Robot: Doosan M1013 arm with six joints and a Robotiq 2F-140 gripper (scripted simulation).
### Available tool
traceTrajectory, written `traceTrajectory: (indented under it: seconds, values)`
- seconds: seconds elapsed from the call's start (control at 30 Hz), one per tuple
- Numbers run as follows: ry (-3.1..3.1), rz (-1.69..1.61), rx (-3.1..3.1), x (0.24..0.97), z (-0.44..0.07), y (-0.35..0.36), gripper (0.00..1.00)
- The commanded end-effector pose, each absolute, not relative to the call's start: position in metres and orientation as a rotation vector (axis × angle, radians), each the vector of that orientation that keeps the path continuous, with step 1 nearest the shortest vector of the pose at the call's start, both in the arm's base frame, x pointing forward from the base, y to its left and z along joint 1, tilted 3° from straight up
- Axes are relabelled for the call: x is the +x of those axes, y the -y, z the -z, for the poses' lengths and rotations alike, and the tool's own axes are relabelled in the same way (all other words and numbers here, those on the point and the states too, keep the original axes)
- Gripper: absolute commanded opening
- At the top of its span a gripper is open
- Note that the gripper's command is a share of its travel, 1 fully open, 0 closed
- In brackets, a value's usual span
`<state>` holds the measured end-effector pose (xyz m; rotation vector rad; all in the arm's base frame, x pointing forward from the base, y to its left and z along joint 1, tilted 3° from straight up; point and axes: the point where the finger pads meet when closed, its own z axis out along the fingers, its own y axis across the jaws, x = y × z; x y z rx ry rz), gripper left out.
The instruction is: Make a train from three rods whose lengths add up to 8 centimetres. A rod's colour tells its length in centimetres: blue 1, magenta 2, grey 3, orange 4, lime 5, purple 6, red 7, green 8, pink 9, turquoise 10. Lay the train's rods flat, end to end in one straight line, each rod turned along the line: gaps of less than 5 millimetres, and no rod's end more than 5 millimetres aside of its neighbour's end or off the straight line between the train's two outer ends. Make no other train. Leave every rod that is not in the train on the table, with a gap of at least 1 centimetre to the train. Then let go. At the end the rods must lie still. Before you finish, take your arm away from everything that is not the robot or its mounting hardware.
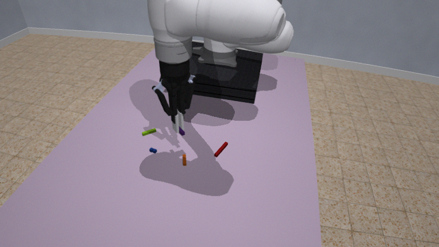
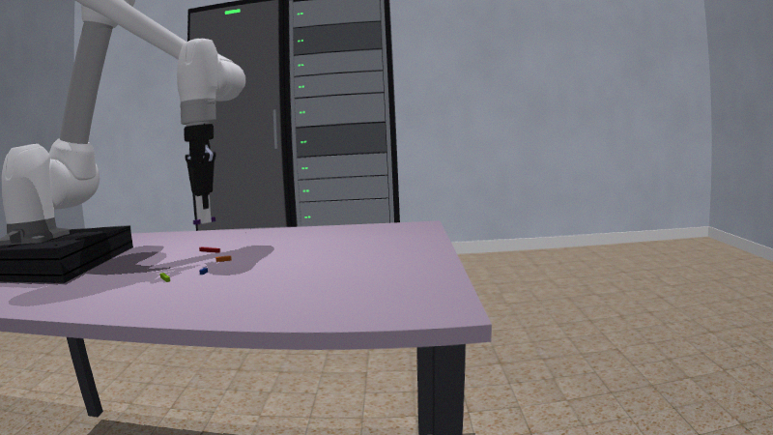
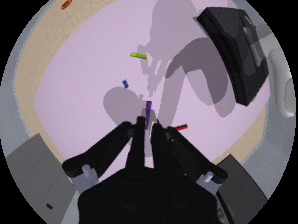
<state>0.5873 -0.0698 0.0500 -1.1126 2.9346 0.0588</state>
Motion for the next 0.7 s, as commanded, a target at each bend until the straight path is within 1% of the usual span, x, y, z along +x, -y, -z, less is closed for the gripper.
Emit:
traceTrajectory:
  seconds: [0.0, 0.23, 0.4, 0.67]
  values:
    - [-2.821, -0.081, -1.348, 0.594, -0.049, 0.084, 0.03]
    - [-2.622, -0.078, -1.692, 0.603, -0.048, 0.107, 0.03]
    - [-2.526, -0.076, -1.828, 0.606, -0.047, 0.117, 0.03]
    - [-2.504, -0.075, -1.857, 0.607, -0.047, 0.119, 0.03]
